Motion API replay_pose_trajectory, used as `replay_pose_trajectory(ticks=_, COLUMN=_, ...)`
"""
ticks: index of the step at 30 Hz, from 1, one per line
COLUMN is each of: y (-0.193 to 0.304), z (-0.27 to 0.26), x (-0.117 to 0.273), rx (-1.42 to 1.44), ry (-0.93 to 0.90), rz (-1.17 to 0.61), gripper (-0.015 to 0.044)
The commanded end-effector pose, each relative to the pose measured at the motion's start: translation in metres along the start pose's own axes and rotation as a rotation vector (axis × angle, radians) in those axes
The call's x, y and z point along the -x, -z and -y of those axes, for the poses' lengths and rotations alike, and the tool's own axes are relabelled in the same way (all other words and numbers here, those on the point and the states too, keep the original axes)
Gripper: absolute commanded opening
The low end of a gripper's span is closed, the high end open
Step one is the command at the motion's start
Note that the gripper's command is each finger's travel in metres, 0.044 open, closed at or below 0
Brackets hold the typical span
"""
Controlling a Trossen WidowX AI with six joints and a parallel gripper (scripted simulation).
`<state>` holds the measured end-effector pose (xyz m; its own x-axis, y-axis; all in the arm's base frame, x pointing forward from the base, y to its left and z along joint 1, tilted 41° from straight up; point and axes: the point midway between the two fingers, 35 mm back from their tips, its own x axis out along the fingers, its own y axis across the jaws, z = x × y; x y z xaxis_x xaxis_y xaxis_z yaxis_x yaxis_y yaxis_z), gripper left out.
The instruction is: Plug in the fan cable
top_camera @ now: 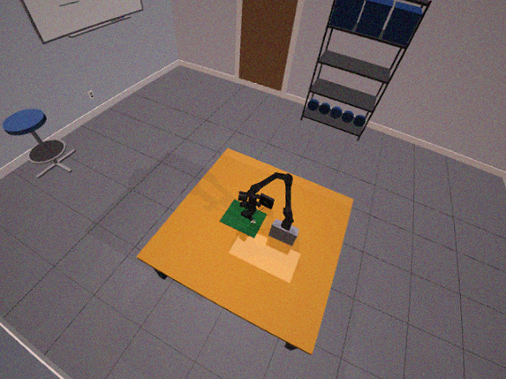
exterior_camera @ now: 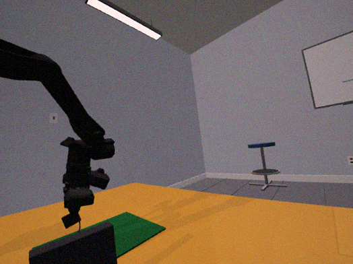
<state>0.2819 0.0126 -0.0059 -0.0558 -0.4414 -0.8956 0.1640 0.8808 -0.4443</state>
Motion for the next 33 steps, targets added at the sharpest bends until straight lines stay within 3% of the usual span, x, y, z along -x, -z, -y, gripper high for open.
replay_pose_trajectory(ticks=1, y=-0.005, z=0.001, x=0.001, rx=0.142, ry=0.021, rz=0.007, gripper=0.0)
replay_pose_trajectory(ticks=33, y=-0.034, z=0.005, x=0.007, rx=1.243, ry=0.178, rz=-0.029, gripper=0.0)
